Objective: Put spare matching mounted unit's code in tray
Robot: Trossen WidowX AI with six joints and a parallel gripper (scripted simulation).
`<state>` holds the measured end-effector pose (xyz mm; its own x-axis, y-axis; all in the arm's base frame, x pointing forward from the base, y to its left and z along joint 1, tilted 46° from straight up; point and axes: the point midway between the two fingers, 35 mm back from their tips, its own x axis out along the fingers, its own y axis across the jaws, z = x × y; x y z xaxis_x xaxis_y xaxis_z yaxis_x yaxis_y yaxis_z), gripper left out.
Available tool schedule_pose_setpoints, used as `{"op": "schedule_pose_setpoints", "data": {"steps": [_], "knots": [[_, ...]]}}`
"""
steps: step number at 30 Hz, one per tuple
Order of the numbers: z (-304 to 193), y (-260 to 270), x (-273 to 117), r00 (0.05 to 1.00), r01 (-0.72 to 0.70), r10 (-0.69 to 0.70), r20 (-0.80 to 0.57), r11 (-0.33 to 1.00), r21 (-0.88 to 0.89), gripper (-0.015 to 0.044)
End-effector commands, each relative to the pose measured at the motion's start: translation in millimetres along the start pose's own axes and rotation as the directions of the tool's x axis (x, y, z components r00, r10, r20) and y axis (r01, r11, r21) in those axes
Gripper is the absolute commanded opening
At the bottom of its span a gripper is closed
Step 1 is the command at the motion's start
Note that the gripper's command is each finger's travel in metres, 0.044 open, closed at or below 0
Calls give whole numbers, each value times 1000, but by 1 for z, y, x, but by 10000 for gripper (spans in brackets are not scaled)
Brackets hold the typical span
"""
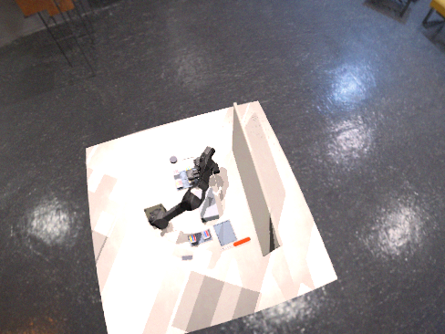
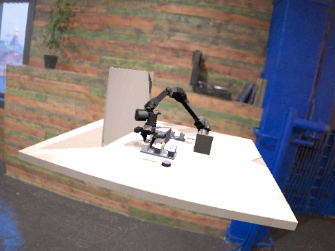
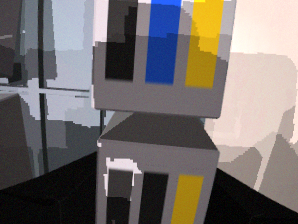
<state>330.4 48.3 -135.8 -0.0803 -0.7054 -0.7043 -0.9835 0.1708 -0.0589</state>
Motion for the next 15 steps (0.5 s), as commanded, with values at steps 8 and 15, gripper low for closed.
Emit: {"op": "schedule_pose_setpoints", "data": {"steps": [8, 15], "knots": [[0, 0, 0, 1000, 0, 0, 0, 1000, 0, 0], [2, -2, -32, 1000, 0, 0, 2, 1000, -3, 0]]}}
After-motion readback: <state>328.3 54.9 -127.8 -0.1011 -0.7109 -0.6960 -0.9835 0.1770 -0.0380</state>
